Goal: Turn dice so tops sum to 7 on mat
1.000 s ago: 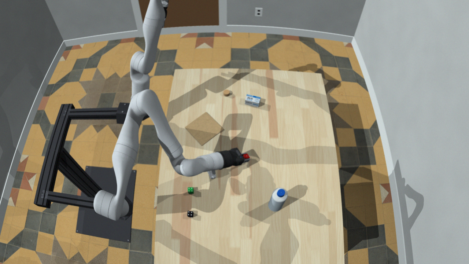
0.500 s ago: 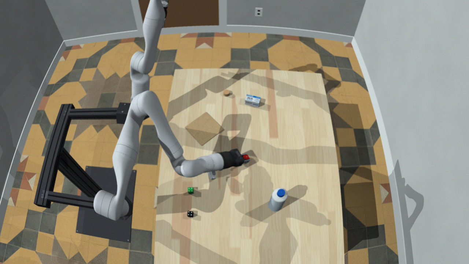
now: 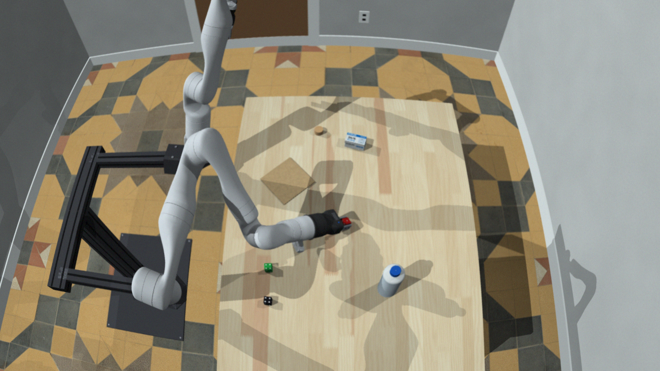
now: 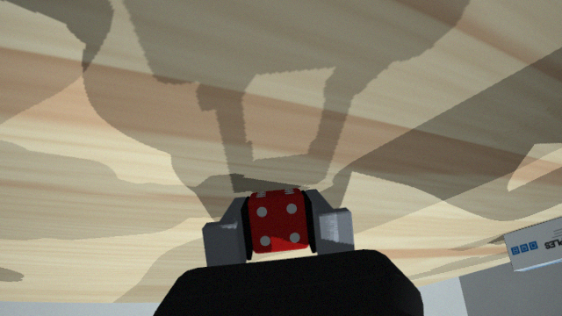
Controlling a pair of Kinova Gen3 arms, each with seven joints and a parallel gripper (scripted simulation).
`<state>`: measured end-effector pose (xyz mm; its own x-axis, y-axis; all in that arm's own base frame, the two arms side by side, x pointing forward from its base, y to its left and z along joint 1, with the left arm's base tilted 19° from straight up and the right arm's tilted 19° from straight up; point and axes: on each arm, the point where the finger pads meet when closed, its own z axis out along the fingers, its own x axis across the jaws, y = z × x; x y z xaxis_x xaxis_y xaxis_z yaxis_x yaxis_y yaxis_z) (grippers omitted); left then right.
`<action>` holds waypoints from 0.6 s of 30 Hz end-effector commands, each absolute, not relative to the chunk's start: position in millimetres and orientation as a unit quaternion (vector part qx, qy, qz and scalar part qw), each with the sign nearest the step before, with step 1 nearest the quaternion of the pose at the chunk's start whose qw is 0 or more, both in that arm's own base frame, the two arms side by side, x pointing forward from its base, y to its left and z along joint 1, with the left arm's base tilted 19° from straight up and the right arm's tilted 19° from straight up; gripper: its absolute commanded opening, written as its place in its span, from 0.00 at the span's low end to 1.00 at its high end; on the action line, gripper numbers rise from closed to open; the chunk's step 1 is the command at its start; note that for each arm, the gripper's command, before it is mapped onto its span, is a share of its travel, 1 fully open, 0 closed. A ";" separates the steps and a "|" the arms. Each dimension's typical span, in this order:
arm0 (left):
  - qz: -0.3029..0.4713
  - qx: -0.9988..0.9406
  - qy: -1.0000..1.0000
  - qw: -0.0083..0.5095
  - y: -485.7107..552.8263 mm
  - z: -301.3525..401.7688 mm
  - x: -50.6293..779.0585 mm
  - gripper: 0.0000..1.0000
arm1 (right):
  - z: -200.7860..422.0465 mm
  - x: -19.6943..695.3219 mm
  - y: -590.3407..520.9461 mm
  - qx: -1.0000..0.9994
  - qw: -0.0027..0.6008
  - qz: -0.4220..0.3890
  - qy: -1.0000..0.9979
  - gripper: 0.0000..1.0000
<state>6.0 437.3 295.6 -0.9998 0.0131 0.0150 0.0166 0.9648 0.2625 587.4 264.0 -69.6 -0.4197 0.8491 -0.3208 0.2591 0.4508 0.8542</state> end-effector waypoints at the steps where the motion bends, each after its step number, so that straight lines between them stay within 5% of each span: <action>1: -0.133 -0.007 -0.991 0.006 437.5 296.4 5.7 1.00 | -68.5 587.6 264.8 0.367 0.394 0.375 0.755 0.49; 12: -0.133 -0.007 -0.991 0.006 437.5 296.4 5.7 1.00 | -68.5 587.6 264.8 0.367 0.394 0.375 0.755 0.49; 18: -0.133 -0.007 -0.991 0.006 437.5 296.4 5.7 1.00 | -68.5 587.6 264.8 0.367 0.394 0.375 0.755 0.61</action>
